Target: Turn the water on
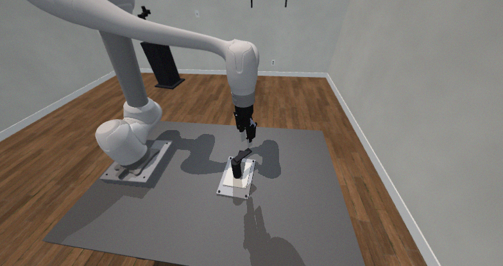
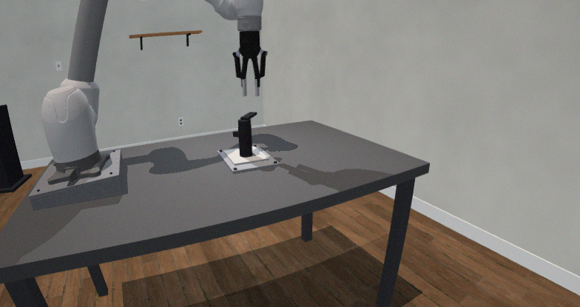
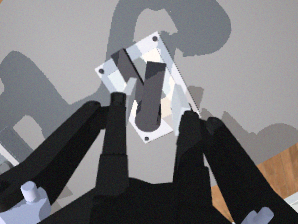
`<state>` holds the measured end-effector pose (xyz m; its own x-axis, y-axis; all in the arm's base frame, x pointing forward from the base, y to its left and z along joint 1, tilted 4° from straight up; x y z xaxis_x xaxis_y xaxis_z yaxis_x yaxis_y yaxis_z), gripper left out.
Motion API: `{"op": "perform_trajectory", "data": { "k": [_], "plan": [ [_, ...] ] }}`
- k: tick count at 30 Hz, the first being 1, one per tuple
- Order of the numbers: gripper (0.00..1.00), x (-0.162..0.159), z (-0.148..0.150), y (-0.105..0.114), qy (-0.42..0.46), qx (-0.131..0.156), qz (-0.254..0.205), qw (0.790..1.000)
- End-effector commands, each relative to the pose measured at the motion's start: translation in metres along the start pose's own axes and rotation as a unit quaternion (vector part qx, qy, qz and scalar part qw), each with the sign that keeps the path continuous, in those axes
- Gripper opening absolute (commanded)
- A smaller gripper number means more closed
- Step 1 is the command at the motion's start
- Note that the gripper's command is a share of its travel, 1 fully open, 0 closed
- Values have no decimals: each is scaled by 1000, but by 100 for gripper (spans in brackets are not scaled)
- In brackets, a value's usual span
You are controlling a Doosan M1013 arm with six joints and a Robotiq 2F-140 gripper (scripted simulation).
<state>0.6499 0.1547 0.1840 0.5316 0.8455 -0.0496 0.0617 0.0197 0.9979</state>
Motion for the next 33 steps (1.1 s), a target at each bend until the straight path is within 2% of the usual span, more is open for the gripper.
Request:
{"op": "perform_trajectory", "data": {
  "k": [1,30,31,33],
  "plan": [
    [0,0,0,0,0,0,0,1000],
    [0,0,0,0,0,0,0,1000],
    [40,0,0,0,0,0,0,1000],
    [40,0,0,0,0,0,0,1000]
  ]
}}
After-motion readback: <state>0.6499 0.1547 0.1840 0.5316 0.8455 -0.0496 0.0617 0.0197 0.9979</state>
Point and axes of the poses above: the point where the finger pads meet when closed, its own y axis back along the fingers, its own z axis across the jaws, x = y × z, the point moved 3 cm from there along y, back along the fingers
